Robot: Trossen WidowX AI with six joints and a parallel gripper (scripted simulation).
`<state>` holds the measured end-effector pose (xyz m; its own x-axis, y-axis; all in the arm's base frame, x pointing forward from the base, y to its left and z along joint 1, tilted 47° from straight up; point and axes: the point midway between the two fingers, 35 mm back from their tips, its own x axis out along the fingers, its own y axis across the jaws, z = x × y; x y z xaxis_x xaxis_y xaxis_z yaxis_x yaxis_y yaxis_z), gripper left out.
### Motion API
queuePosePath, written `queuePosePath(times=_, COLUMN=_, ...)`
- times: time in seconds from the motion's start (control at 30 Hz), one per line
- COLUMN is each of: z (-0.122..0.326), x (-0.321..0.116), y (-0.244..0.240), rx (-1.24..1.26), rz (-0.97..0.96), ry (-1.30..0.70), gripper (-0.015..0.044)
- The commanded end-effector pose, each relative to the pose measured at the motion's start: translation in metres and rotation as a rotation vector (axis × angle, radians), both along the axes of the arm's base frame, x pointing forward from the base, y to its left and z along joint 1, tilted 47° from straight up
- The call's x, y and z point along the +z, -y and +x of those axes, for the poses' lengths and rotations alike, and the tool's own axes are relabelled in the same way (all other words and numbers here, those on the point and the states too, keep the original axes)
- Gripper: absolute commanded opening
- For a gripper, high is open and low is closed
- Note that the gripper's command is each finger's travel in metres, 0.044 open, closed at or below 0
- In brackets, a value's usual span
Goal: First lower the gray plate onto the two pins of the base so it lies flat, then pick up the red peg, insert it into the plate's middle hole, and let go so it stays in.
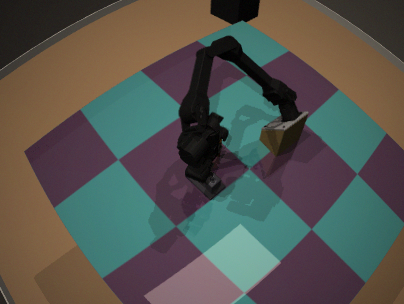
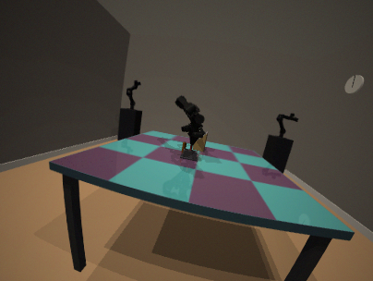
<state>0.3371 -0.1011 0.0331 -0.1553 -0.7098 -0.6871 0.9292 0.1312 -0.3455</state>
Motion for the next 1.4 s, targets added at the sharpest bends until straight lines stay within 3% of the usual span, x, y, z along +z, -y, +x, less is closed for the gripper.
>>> queuePosePath(times=0.0, z=0.000, x=0.000, y=0.000, rx=0.000, rz=0.000, ry=0.000, gripper=0.0150)
queuePosePath(times=1.37, z=0.000, x=0.014, y=-0.014, rx=0.007, rz=-0.003, ry=0.000, gripper=0.0150)
